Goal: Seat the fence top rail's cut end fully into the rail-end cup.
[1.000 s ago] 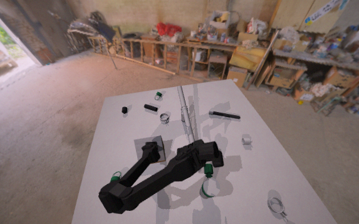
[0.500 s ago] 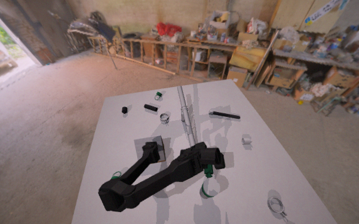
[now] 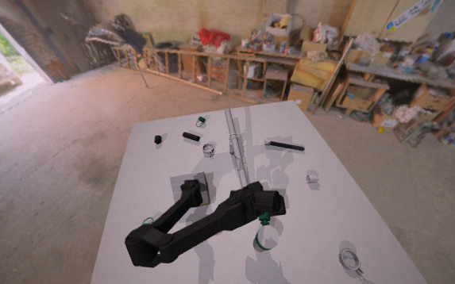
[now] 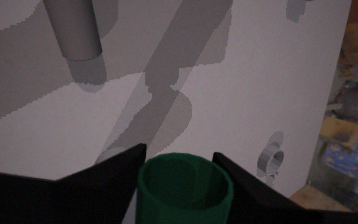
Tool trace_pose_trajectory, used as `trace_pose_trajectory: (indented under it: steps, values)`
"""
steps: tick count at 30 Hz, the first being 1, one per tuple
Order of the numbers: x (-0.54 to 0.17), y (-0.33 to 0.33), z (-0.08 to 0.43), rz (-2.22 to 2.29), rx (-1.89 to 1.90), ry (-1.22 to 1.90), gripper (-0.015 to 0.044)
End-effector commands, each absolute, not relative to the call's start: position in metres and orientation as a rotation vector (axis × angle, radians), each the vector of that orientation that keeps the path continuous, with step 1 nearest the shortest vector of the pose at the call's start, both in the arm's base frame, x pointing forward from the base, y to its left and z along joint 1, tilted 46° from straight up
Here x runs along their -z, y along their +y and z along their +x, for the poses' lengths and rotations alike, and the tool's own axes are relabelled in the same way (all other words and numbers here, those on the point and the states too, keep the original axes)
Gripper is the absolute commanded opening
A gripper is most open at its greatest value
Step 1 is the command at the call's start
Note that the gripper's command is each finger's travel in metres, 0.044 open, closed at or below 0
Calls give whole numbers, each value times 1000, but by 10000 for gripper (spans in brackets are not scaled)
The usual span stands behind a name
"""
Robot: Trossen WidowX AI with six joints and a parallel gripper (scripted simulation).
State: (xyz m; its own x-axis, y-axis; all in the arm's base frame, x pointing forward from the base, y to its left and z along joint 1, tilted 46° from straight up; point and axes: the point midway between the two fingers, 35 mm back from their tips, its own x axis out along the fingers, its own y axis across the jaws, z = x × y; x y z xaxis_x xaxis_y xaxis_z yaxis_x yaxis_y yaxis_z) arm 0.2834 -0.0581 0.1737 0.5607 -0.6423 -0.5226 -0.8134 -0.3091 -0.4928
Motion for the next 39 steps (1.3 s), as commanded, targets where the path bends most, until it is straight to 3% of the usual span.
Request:
trace_pose_trajectory:
  steps: [1, 4, 8, 39]
  values:
    - [-173, -58, 284, -2055, -300, 1160, 125]
    - [-173, -58, 284, -2055, -300, 1160, 105]
    - [-173, -57, 282, -2068, -325, 1155, 0]
    - [-171, -58, 262, -2184, -561, 1094, 0]
